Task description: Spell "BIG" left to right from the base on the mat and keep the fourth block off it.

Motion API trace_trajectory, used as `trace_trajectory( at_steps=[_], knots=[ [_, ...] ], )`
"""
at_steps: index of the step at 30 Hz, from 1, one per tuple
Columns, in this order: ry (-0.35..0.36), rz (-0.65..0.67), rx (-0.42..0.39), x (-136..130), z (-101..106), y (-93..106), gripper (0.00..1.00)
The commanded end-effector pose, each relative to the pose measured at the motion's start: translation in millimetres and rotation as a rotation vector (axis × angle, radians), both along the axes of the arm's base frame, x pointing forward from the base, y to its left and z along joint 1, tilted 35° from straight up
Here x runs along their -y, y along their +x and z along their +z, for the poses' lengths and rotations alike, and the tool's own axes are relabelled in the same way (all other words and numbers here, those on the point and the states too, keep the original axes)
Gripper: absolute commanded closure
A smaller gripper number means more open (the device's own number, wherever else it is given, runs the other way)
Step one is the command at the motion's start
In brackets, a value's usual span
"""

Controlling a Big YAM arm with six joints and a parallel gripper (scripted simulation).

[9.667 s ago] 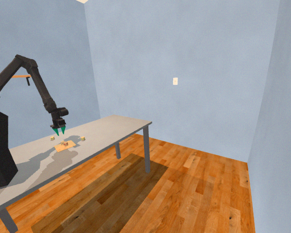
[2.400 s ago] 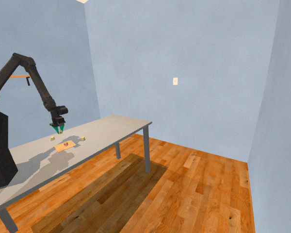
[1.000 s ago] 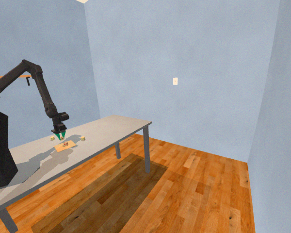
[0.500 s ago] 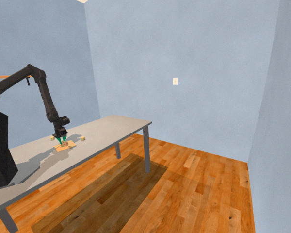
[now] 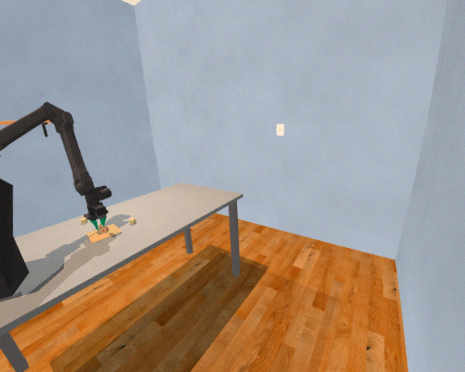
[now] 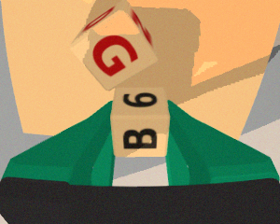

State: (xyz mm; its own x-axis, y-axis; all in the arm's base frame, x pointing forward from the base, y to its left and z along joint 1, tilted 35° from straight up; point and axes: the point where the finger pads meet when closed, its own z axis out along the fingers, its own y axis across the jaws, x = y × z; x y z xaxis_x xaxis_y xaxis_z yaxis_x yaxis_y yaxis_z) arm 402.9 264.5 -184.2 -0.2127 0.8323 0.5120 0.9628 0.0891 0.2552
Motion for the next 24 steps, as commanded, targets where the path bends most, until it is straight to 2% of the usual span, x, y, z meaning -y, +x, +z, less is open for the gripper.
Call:
trace_trajectory(
  at_steps=[1, 24],
  knots=[
    [-0.004, -0.02, -0.006, 7.2, -1.8, 0.3, 0.8],
    [-0.005, -0.028, -0.011, 11.4, -4.6, 1.1, 0.8]
  ],
)
